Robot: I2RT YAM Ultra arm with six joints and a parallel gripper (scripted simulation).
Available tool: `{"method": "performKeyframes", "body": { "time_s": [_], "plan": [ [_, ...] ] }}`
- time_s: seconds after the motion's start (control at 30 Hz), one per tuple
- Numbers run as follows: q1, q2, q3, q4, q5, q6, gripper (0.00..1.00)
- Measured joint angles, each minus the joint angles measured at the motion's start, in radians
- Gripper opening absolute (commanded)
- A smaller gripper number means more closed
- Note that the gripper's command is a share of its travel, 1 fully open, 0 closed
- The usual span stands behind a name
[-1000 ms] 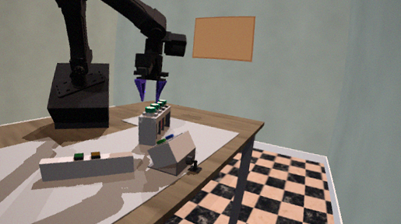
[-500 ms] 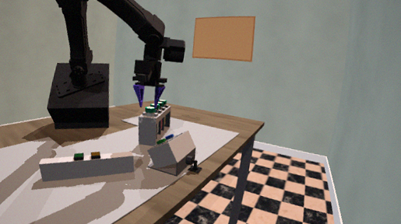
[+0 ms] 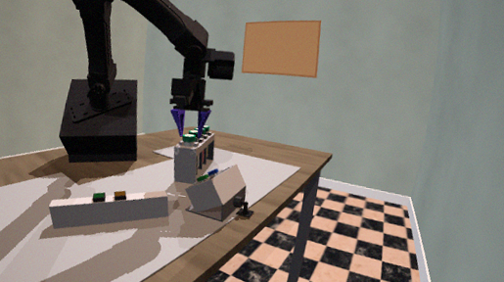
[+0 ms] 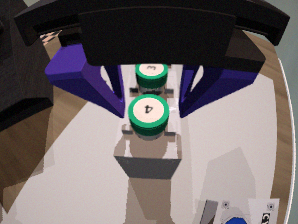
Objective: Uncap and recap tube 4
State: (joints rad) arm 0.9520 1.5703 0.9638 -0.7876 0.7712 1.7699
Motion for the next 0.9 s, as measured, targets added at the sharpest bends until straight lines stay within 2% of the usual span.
{"method": "performKeyframes", "body": {
  "time_s": [0.9],
  "plan": [
    [-0.025,0.003,-0.029,0.062,-0.005,-0.036,0.49]
  ]
}}
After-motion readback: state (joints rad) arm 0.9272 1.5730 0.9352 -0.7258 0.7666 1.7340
